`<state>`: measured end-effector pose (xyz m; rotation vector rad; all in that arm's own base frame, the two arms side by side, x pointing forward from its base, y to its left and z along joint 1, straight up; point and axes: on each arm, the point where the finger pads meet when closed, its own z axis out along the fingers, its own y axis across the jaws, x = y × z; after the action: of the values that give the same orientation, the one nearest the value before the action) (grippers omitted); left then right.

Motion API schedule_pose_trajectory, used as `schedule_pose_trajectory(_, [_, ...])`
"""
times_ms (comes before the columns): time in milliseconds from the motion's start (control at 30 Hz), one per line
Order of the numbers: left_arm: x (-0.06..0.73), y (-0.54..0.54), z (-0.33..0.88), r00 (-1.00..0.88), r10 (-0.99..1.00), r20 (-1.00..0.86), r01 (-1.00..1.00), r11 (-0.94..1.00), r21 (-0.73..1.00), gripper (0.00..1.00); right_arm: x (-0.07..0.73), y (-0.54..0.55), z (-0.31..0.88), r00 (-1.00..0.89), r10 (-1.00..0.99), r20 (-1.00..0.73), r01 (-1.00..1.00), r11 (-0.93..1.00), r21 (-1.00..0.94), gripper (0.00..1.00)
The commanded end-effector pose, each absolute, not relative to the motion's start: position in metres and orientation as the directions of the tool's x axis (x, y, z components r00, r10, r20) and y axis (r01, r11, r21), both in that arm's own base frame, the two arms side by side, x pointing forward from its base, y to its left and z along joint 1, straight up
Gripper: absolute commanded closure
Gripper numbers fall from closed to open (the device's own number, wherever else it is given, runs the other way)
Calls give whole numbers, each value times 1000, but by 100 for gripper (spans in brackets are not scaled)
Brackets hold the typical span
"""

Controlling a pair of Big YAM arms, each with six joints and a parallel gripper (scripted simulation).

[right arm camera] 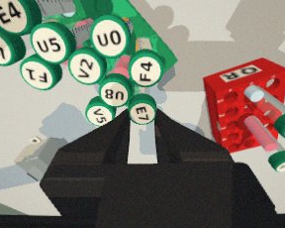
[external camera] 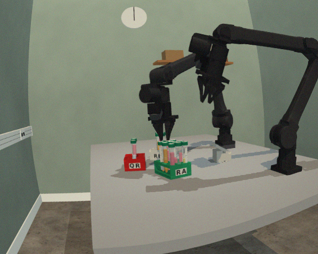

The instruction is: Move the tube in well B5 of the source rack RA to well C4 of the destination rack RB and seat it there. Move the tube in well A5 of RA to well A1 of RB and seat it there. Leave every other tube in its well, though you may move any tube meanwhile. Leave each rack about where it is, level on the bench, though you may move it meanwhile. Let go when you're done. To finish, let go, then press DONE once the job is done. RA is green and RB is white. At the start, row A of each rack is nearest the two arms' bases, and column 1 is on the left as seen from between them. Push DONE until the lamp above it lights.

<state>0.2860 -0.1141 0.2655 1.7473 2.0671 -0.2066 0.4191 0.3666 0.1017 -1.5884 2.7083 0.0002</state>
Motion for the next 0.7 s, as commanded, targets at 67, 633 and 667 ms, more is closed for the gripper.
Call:
schedule_pose_trajectory(67, [293, -115, 281, -103, 902, -420, 961, 199, 190, 70, 443, 375, 113, -492, -870, -46, -870, 493, -16, 100])
schedule_pose_trajectory(633, [293, -115, 281, -103, 902, -420, 961, 199, 190, 70, 440, 373, 117, -492, -870, -31, -870, 493, -11, 100])
schedule_pose_trajectory(667, [293, -115, 281, -103, 902, -420, 961, 199, 190, 70, 440, 373, 118, -492, -870, -31, -870, 493, -11, 100])
